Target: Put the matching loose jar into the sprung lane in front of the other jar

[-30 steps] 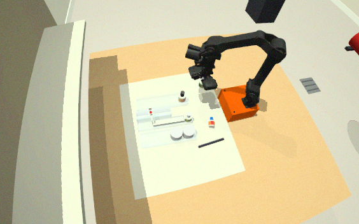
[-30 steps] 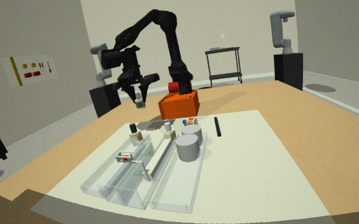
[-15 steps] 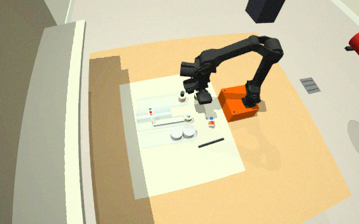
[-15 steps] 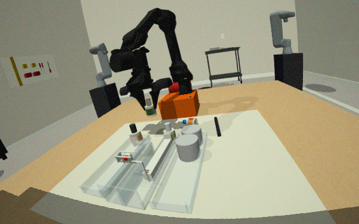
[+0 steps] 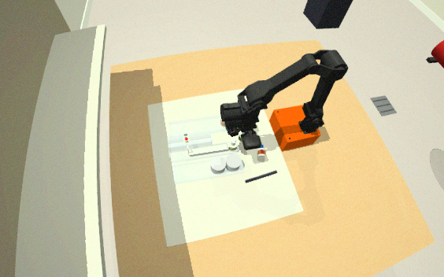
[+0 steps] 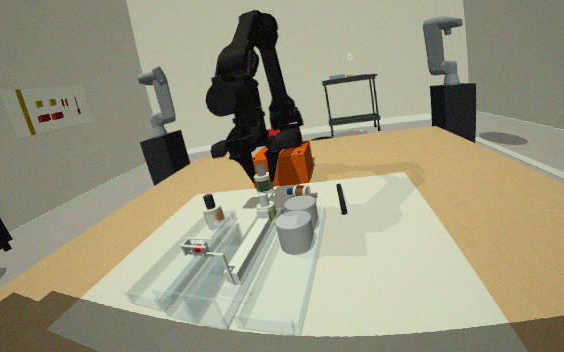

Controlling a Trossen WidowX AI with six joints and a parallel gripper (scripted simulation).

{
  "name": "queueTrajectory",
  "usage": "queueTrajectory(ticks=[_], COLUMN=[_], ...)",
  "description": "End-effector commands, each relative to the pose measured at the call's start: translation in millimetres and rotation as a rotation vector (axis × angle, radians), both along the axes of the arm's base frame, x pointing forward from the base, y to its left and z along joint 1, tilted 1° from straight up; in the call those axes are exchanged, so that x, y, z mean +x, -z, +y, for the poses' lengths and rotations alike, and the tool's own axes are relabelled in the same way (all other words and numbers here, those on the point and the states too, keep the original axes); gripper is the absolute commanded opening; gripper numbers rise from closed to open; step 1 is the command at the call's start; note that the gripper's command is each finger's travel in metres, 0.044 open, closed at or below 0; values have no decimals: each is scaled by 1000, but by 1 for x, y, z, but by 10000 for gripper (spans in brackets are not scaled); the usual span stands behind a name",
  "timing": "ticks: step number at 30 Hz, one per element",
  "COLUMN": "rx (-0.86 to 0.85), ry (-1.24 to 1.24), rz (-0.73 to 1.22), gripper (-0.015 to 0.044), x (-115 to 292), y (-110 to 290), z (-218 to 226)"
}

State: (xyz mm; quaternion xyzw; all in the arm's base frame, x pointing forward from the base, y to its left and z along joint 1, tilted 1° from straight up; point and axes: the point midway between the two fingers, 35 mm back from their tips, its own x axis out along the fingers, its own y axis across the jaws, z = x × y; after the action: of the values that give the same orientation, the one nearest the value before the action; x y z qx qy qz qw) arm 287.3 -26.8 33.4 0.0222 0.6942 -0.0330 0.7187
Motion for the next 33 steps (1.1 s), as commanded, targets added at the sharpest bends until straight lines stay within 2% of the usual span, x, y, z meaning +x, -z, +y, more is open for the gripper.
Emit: queueTrajectory(ticks=[1,10,33], rx=[3,3,3], ry=[6,6,6], rz=[10,10,9], gripper=[0,0,0], x=[0,0,8], y=[6,29,30], z=[10,9,9])
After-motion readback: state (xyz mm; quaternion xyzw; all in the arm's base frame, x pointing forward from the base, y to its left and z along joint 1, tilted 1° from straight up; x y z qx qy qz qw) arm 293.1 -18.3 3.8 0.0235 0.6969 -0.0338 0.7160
